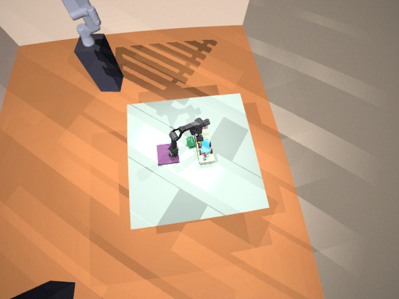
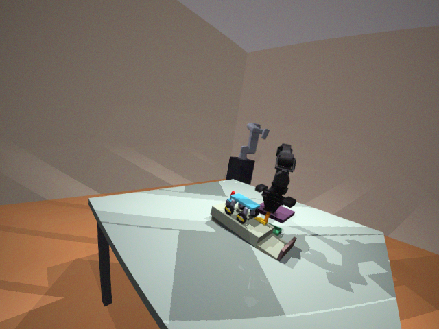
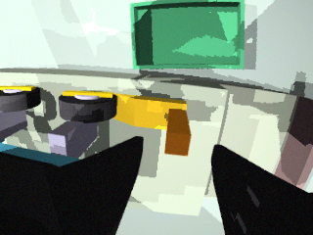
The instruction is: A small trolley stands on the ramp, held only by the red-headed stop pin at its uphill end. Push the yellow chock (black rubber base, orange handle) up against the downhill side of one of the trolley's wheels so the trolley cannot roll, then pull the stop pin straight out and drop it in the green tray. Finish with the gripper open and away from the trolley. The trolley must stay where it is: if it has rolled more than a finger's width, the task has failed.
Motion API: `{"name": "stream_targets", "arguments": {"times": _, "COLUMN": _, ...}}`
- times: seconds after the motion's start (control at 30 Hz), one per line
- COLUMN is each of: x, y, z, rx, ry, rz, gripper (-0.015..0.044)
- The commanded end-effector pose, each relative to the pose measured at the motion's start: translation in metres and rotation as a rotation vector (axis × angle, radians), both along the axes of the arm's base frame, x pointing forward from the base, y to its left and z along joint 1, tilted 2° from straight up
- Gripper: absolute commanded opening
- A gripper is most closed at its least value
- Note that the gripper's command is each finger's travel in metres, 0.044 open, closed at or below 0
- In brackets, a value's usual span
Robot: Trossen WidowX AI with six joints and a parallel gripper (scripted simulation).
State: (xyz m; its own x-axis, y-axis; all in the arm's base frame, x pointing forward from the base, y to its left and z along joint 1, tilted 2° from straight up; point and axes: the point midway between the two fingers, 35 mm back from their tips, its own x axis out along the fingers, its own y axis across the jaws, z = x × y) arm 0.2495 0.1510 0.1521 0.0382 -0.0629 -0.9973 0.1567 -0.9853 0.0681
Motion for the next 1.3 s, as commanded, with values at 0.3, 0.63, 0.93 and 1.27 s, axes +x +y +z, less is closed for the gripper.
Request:
{"name": "stream_targets", "arguments": {"times": 0.3, "x": 0.001, "y": 0.001, "z": 0.013, "rx": 0.005, "ry": -0.010, "rz": -0.016, "gripper": 0.0243}}
{"name": "stream_targets", "arguments": {"times": 0.63, "x": 0.031, "y": -0.031, "z": 0.034, "rx": 0.037, "ry": -0.123, "rz": -0.475, "gripper": 0.0190}}
{"name": "stream_targets", "arguments": {"times": 0.93, "x": 0.054, "y": -0.106, "z": 0.045, "rx": -0.014, "ry": -0.197, "rz": -1.037, "gripper": 0.0190}}
{"name": "stream_targets", "arguments": {"times": 1.27, "x": 0.057, "y": -0.180, "z": 0.055, "rx": -0.066, "ry": -0.285, "rz": -1.559, "gripper": 0.0190}}
